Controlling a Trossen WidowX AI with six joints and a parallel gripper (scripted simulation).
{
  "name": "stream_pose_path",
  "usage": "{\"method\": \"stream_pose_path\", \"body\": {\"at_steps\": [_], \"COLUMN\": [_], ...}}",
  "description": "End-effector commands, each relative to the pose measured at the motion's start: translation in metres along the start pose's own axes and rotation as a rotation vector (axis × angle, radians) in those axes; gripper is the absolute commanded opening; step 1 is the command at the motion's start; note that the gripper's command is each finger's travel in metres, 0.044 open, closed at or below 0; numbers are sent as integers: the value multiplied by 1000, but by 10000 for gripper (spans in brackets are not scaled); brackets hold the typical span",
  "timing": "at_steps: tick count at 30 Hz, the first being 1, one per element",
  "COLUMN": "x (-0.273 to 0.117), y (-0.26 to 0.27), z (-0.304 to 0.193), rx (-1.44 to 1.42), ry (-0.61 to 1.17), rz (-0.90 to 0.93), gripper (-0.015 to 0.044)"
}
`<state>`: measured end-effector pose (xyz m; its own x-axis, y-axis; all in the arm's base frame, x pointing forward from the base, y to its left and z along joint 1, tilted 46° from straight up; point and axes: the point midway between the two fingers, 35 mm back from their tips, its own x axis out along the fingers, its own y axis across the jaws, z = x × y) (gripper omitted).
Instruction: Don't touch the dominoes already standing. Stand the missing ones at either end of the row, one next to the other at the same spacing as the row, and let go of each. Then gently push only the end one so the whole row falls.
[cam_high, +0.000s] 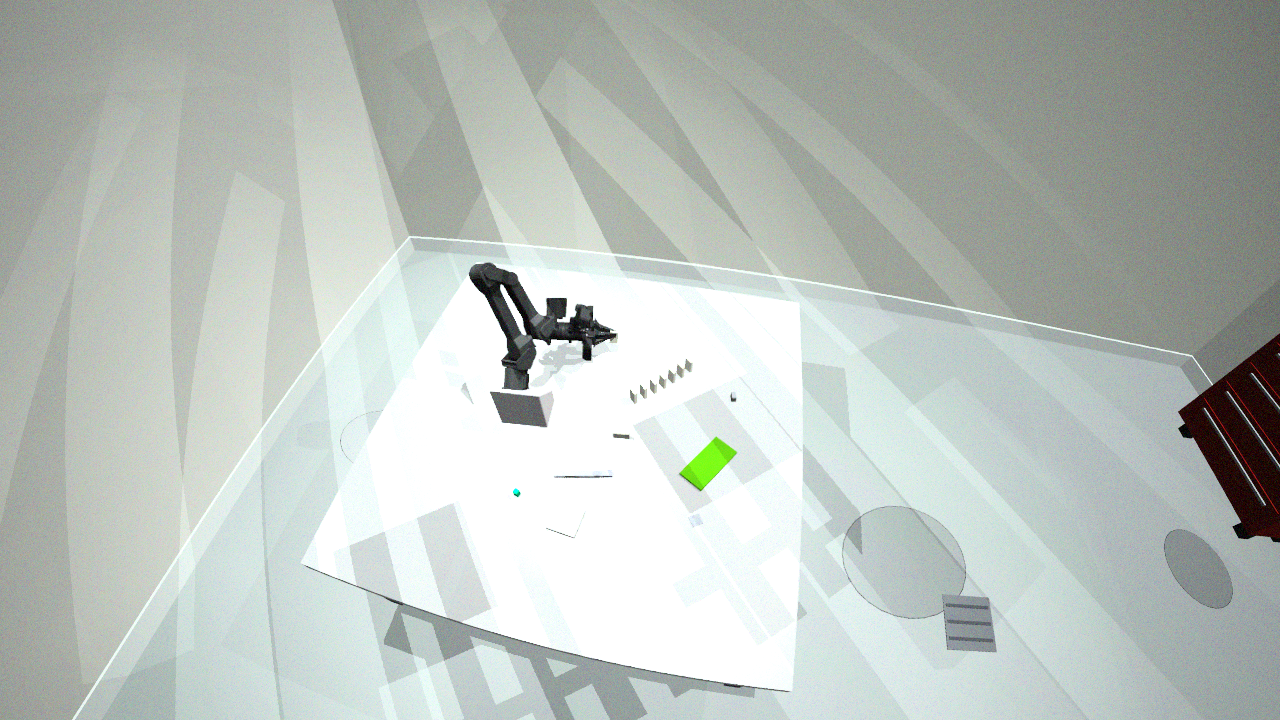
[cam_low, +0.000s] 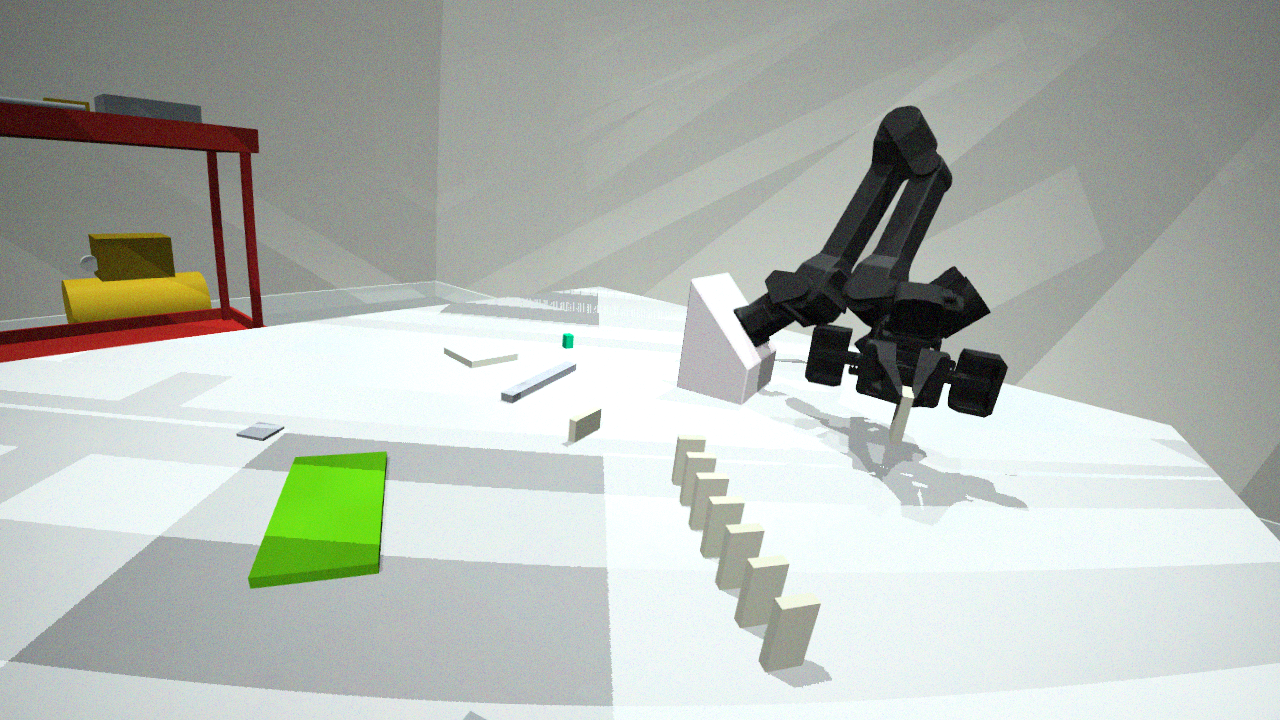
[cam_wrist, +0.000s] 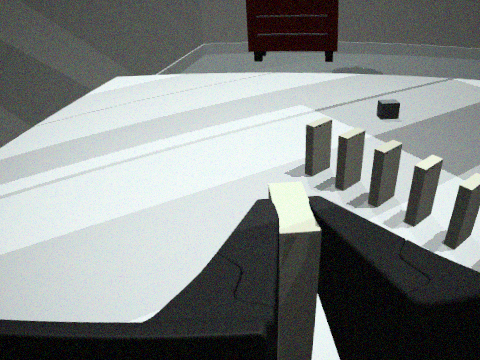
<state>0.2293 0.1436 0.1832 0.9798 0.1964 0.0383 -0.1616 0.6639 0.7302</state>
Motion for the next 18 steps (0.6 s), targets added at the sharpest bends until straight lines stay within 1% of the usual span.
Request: {"method": "stream_pose_path", "body": {"at_steps": [1,18], "x": [1,3], "y": [-1,-4], "z": [-7,-32], "rx": [2,7], "ry": [0,5], "rz": [-7,-13], "gripper": [25,25]}}
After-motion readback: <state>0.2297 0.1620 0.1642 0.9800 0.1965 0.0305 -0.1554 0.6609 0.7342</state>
